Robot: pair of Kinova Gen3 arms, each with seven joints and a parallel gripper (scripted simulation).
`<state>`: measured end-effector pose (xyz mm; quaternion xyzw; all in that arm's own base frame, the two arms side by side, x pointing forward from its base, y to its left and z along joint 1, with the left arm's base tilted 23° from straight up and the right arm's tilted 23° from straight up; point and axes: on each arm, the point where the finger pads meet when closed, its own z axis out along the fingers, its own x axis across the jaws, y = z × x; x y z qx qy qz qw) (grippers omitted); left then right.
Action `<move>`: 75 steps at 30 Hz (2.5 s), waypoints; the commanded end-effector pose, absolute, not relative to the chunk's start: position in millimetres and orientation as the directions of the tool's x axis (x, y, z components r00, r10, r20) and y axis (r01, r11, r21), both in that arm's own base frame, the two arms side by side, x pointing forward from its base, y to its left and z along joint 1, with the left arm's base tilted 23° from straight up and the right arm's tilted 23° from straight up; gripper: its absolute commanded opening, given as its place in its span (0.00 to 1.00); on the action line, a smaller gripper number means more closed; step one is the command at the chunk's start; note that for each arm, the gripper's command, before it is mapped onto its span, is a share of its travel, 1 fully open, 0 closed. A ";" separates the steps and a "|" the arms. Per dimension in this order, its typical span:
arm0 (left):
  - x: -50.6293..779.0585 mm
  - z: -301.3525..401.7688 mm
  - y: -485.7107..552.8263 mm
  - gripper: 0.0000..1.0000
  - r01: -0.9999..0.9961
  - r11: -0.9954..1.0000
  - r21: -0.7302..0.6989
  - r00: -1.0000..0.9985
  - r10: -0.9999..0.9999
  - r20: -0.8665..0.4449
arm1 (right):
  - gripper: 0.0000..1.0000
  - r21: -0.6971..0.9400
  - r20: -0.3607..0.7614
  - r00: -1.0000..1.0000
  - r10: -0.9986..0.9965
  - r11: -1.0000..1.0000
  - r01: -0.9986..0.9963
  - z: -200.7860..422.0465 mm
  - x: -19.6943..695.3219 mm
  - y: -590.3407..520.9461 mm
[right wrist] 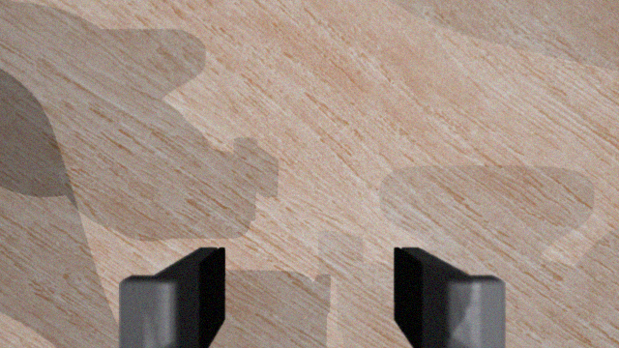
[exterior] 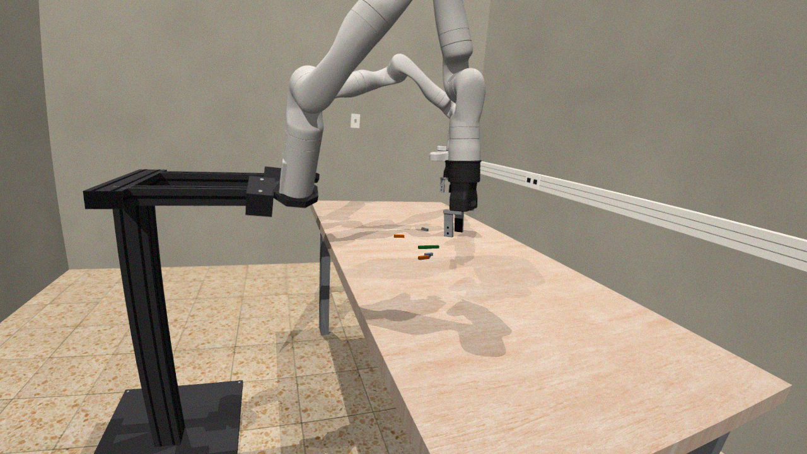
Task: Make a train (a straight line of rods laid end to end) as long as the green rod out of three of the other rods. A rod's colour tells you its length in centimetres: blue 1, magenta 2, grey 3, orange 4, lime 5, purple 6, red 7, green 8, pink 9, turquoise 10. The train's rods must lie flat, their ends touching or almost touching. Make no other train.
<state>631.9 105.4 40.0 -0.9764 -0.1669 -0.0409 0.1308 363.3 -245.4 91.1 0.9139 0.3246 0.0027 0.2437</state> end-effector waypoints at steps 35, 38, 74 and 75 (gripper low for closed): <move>414.8 196.7 403.5 1.00 0.993 -0.116 -0.010 0.115 0.960 0.255 | 1.00 -0.135 -0.368 -0.530 0.763 0.521 0.843 -32.2 451.6 4.5; 402.9 201.9 410.7 1.00 0.997 -0.071 0.001 0.069 0.964 0.256 | 1.00 -0.178 -0.349 -0.624 0.699 0.604 0.777 -43.1 451.2 27.9; 249.7 261.3 467.4 1.00 0.877 0.458 0.145 -0.481 0.845 0.235 | 1.00 -0.216 -0.325 -0.706 0.629 0.677 0.703 -53.7 449.6 50.5; 244.9 263.0 468.2 1.00 0.868 0.473 0.150 -0.496 0.836 0.233 | 1.00 -0.216 -0.325 -0.706 0.629 0.677 0.703 -53.7 449.6 50.5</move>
